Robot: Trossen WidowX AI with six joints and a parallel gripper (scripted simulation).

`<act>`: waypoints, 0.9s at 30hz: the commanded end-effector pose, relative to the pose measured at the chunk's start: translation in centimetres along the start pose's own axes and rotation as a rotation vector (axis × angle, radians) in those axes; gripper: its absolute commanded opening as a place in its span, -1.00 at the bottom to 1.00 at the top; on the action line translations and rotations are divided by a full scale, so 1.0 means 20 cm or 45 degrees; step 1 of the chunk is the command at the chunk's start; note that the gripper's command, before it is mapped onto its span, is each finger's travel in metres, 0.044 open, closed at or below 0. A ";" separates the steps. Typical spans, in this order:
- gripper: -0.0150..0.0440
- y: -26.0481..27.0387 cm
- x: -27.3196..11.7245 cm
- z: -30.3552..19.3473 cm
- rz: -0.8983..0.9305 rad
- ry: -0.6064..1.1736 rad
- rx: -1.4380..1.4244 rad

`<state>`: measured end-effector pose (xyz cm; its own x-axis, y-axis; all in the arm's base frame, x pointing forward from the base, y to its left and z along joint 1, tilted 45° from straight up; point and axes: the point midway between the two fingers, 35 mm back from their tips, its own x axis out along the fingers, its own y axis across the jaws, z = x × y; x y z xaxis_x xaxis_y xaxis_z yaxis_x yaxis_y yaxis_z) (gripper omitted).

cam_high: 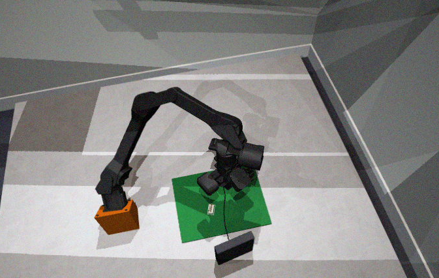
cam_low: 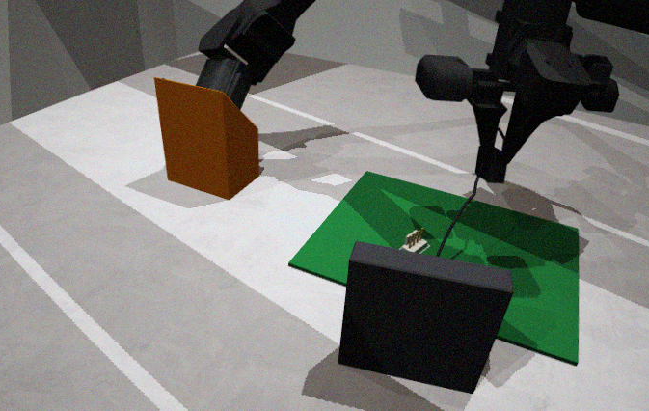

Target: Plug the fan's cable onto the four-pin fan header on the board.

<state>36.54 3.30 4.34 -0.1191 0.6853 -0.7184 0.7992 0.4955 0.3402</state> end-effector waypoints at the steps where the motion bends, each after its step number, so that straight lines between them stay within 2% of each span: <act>1: -0.49 0.00 0.01 0.00 -0.011 -0.010 0.017; 27: -0.49 -0.07 0.17 0.00 -0.305 -0.380 0.008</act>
<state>35.10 4.85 1.56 -0.1354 0.4016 -0.9058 0.7743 0.6132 0.1561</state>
